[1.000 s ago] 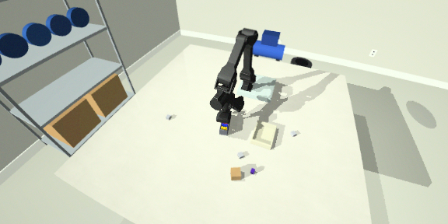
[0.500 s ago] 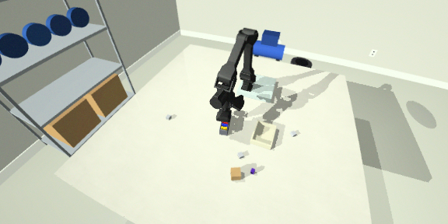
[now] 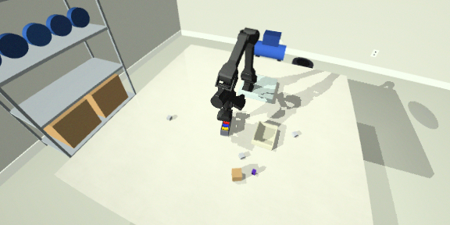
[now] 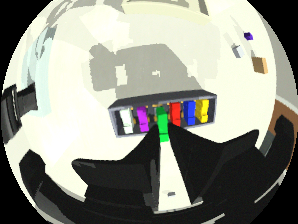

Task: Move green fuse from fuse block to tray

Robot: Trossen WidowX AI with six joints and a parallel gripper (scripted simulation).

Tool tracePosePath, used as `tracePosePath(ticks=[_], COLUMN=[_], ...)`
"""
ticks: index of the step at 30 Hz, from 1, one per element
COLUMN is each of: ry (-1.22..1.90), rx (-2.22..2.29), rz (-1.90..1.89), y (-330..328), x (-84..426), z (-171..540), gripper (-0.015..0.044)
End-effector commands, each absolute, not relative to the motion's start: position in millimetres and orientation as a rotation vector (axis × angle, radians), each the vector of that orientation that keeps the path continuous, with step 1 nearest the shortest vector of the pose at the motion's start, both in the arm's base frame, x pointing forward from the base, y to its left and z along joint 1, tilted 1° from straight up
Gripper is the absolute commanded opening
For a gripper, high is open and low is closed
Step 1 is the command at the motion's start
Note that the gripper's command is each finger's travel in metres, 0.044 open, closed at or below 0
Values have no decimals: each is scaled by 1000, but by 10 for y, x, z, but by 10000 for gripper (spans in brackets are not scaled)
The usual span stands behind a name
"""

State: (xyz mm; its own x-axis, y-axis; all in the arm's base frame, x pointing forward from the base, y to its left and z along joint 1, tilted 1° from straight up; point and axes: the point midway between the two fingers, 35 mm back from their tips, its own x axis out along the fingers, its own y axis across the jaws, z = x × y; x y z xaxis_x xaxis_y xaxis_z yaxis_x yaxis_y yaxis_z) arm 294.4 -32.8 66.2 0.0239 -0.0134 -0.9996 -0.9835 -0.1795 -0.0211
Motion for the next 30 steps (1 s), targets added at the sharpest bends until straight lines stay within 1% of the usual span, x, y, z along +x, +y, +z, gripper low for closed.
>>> tracePosePath(ticks=[1,30], ry=[1108,1106], rx=[-1363,-1363], rz=[1321,1322], y=[-321,-317], x=[2943,2935], z=[685,907], gripper=[0,0])
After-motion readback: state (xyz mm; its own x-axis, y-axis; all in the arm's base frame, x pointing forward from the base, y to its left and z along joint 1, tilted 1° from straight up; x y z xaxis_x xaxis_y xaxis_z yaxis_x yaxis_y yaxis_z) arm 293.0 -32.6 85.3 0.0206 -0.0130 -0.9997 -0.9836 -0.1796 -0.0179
